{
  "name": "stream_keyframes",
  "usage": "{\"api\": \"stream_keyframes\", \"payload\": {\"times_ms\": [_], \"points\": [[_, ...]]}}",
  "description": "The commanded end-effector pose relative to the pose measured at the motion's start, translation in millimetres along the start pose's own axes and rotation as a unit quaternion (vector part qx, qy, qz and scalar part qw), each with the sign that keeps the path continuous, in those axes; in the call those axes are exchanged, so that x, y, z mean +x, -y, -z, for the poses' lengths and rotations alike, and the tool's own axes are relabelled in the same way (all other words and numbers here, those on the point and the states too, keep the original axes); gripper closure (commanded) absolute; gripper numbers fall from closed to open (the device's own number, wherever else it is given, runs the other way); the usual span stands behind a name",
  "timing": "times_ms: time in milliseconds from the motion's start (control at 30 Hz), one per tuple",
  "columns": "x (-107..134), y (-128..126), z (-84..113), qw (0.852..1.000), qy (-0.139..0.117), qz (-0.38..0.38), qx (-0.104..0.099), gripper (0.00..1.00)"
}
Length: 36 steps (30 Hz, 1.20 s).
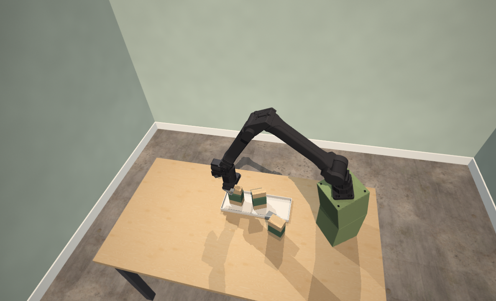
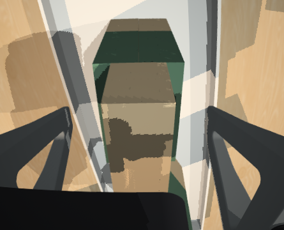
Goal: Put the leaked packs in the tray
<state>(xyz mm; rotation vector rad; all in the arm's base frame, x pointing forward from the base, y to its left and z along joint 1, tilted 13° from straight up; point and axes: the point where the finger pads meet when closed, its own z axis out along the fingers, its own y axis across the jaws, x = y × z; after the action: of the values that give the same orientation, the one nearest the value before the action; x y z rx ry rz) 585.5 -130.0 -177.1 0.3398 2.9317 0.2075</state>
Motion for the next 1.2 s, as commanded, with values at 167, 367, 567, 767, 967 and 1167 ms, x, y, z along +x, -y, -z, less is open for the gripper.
{"api": "stream_keyframes", "payload": {"times_ms": [167,367,567,767,967,1167], "points": [[-23.1,-7.6,5.9,1.000,0.021,0.005,0.000,0.21],[-8.8,4.8,73.1,1.000,0.012,0.000,0.001,0.21],[-8.4,4.7,93.4,1.000,0.012,0.000,0.001,0.21],[4.5,-6.8,67.4,1.000,-0.009,0.006,-0.002,0.21],[3.7,-6.7,67.3,1.000,-0.007,0.007,-0.002,0.21],[3.7,-6.7,67.3,1.000,-0.007,0.007,-0.002,0.21]]}}
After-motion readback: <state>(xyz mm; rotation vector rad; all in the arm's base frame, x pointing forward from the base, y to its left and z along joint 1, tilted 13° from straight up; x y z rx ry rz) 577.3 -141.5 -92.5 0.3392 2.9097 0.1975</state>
